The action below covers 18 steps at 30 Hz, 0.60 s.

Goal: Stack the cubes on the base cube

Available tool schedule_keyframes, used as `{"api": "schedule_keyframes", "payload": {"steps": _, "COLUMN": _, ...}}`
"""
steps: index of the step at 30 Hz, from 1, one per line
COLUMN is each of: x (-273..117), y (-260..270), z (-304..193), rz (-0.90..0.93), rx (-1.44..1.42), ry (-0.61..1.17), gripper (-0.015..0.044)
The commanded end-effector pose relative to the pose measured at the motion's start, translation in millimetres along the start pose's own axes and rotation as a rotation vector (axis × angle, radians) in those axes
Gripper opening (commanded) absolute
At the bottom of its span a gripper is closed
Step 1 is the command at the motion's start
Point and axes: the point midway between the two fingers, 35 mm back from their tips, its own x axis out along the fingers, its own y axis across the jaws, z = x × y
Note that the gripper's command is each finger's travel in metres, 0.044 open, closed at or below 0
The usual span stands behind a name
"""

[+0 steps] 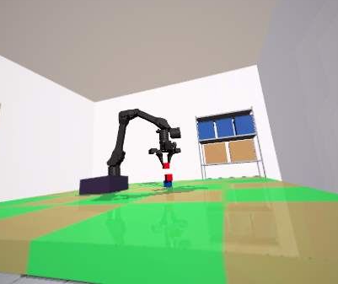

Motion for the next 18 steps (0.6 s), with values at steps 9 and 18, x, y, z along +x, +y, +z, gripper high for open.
{"api": "schedule_keyframes", "payload": {"steps": 9, "x": 14.6, "y": 0.3, "z": -4.1, "rz": 0.002, "rx": 0.059, "ry": 0.004, "gripper": 0.0105}}
{"api": "schedule_keyframes", "payload": {"steps": 18, "x": 31.4, "y": -1.2, "z": -4.5, "rz": 0.002, "rx": 0.064, "ry": 0.005, "gripper": 0.0105}}
